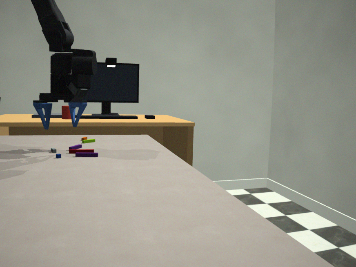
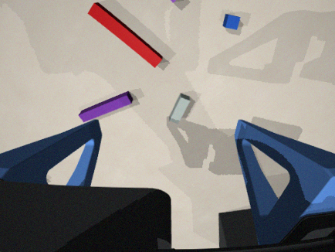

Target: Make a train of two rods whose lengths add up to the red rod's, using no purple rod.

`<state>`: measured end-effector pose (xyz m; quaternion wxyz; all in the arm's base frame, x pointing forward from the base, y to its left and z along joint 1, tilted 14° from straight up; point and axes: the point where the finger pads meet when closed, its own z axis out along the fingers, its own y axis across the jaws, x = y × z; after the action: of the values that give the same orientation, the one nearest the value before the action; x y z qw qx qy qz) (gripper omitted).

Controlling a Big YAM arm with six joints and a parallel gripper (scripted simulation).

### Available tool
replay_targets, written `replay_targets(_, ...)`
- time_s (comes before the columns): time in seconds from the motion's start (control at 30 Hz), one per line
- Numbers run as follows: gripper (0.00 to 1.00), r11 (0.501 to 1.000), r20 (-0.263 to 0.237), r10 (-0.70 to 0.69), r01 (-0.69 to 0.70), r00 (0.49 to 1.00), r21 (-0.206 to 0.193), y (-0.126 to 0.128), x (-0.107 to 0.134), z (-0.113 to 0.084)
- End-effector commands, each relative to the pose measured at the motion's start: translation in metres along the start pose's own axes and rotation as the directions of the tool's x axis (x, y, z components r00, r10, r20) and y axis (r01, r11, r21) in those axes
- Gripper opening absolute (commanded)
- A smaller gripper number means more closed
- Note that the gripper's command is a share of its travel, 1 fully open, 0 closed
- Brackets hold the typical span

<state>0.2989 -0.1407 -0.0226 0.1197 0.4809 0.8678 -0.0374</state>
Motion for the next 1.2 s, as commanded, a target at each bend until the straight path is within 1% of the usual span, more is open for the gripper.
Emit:
replay_targets(0.0, 1.00, 0.993, 0.031, 0.120, -0.119, 0.992, -0.023, 0.006, 0.000, -0.006)
replay_targets(0.1, 1.00, 0.993, 0.030, 0.120, -0.119, 0.992, -0.022, 0.006, 0.000, -0.006)
replay_targets(0.13, 1.00, 0.983, 0.029, 0.184, -0.183, 0.983, -0.025, 0.003, 0.004, -0.006)
replay_targets(0.17, 1.00, 0.983, 0.028, 0.184, -0.183, 0.983, -0.024, 0.003, 0.005, -0.006)
replay_targets(0.2, 1.00, 0.971, 0.027, 0.238, -0.238, 0.971, -0.026, 0.001, 0.008, -0.006)
replay_targets(0.23, 1.00, 0.971, 0.027, 0.238, -0.238, 0.971, -0.026, 0.001, 0.008, -0.006)
replay_targets(0.27, 1.00, 0.959, 0.026, 0.283, -0.283, 0.959, -0.027, -0.001, 0.012, -0.005)
replay_targets(0.3, 1.00, 0.959, 0.025, 0.283, -0.283, 0.959, -0.026, -0.001, 0.012, -0.005)
replay_targets(0.4, 1.00, 0.933, 0.023, 0.360, -0.359, 0.933, -0.028, -0.004, 0.017, -0.005)
replay_targets(0.5, 1.00, 0.929, 0.010, 0.371, -0.371, 0.929, -0.007, -0.008, 0.023, 0.000)
replay_targets(0.53, 0.23, 0.928, 0.018, 0.372, -0.372, 0.928, -0.020, -0.003, 0.016, -0.002)
replay_targets(0.67, 0.23, 0.928, 0.020, 0.373, -0.372, 0.928, -0.024, -0.001, 0.014, -0.003)
replay_targets(0.7, 0.23, 0.928, 0.017, 0.372, -0.372, 0.928, -0.019, -0.003, 0.015, -0.003)
replay_targets(1.17, 0.23, 0.928, 0.016, 0.373, -0.373, 0.928, -0.019, -0.003, 0.015, -0.003)
